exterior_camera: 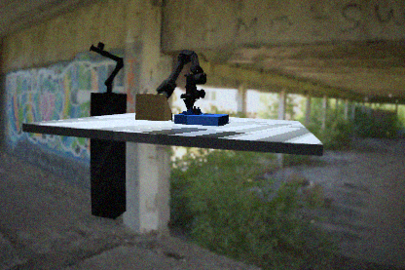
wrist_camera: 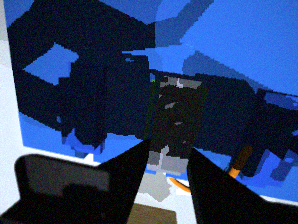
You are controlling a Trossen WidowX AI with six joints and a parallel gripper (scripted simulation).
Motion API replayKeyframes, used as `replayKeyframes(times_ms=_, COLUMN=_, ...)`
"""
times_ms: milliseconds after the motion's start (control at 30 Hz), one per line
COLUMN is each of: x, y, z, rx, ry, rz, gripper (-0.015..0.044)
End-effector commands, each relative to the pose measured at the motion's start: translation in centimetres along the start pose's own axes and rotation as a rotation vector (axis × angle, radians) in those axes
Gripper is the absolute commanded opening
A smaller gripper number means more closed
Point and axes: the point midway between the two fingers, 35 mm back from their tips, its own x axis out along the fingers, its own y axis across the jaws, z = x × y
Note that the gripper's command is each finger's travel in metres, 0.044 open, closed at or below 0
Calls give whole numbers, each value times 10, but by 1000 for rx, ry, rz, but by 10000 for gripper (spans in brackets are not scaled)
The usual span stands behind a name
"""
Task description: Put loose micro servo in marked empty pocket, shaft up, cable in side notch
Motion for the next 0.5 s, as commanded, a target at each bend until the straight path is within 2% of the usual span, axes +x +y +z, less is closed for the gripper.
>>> replayKeyframes(times_ms=0, x=3, y=0, z=1, rx=6, ry=-5, rz=3, gripper=0)
replayKeyframes(times_ms=133, x=7, y=0, z=1, rx=6, ry=-5, rz=3, gripper=0)
replayKeyframes(times_ms=367, x=6, y=0, z=-1, rx=6, ry=-5, rz=3, gripper=184)
replayKeyframes(times_ms=467, x=-2, y=0, z=0, rx=6, ry=-5, rz=2, gripper=188)
